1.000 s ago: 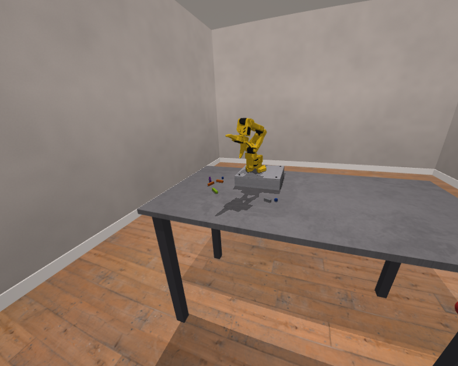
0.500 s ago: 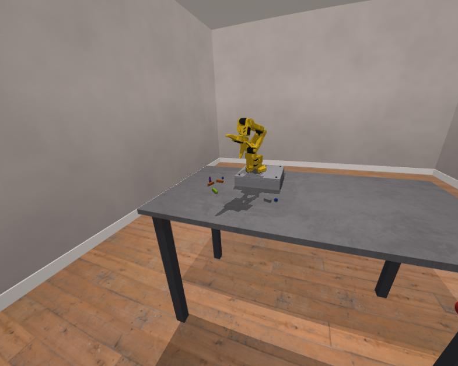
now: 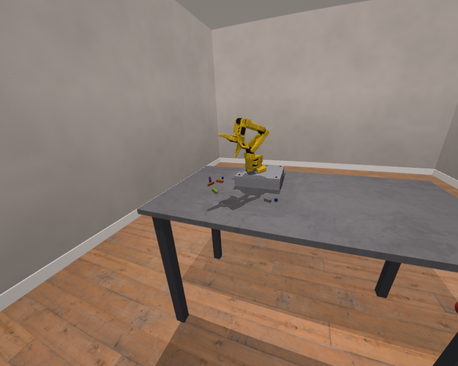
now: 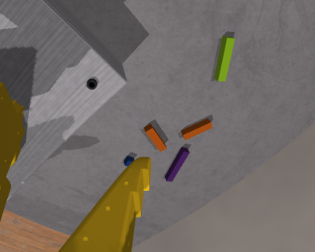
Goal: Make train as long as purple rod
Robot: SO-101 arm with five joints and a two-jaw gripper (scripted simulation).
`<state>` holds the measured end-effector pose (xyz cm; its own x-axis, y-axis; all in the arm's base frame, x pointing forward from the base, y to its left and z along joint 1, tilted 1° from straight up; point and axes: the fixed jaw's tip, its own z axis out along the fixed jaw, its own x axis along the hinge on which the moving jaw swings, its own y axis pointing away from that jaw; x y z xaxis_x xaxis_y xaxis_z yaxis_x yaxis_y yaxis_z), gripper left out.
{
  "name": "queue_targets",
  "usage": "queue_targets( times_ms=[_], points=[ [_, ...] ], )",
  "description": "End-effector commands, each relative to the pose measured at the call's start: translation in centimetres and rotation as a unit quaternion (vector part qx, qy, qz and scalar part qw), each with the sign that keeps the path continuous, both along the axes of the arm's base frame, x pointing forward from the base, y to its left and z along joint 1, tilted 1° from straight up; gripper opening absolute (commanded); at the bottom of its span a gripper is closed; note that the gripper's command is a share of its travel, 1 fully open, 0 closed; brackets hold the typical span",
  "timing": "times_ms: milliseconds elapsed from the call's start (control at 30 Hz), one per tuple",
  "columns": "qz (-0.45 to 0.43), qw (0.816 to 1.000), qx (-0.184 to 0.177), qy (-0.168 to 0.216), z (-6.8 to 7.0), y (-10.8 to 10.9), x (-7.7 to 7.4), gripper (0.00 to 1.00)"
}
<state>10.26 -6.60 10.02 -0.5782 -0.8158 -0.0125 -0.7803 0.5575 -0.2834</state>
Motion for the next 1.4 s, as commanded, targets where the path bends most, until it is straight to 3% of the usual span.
queue_targets(
  times_ms=[0, 200, 367, 1367],
  points=[
    [-0.061, 0.998, 0.0, 0.001, -0.1, -1.3, -0.9, 1.0],
    [-0.171, 0.985, 0.0, 0.001, -0.1, -3.2, -2.9, 1.0],
    [-0.21, 0.978, 0.0, 0.001, -0.1, -3.7, -3.7, 1.0],
    [-0.213, 0.977, -0.002, -0.001, 0.0, -3.8, -3.7, 1.0]
  ],
)
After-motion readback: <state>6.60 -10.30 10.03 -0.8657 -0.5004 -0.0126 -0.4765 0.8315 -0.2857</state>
